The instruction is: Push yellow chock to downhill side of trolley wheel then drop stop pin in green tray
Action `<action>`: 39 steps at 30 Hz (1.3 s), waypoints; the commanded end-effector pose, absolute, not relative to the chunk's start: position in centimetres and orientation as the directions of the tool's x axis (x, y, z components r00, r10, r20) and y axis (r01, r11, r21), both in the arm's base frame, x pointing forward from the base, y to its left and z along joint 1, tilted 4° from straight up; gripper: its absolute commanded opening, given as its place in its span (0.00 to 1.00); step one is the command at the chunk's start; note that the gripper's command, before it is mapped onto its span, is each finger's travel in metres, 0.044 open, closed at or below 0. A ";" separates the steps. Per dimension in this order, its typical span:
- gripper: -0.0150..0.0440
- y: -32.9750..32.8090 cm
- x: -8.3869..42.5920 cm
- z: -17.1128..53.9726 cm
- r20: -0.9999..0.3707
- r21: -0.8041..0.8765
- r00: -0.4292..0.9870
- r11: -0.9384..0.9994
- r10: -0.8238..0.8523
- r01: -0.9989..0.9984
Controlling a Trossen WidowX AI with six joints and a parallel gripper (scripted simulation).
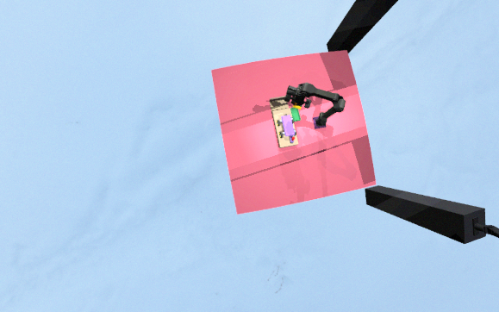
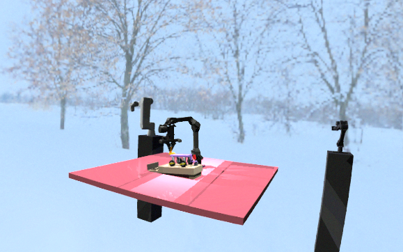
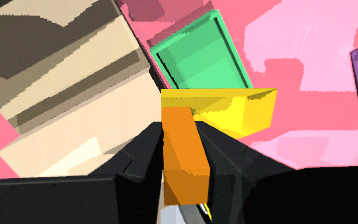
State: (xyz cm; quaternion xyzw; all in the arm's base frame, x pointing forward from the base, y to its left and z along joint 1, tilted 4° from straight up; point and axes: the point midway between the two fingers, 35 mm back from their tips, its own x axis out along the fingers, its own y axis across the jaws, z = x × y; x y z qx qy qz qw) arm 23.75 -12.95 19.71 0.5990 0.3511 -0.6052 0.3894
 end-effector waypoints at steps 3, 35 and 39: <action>0.25 -13.0 23.9 19.9 -0.999 0.040 0.025 -0.635 -0.033 0.771; 0.25 -13.2 23.8 19.9 -0.999 -0.024 0.034 -0.999 0.025 0.027; 0.25 -13.3 24.8 19.7 -0.999 -0.024 0.035 -0.999 0.025 0.027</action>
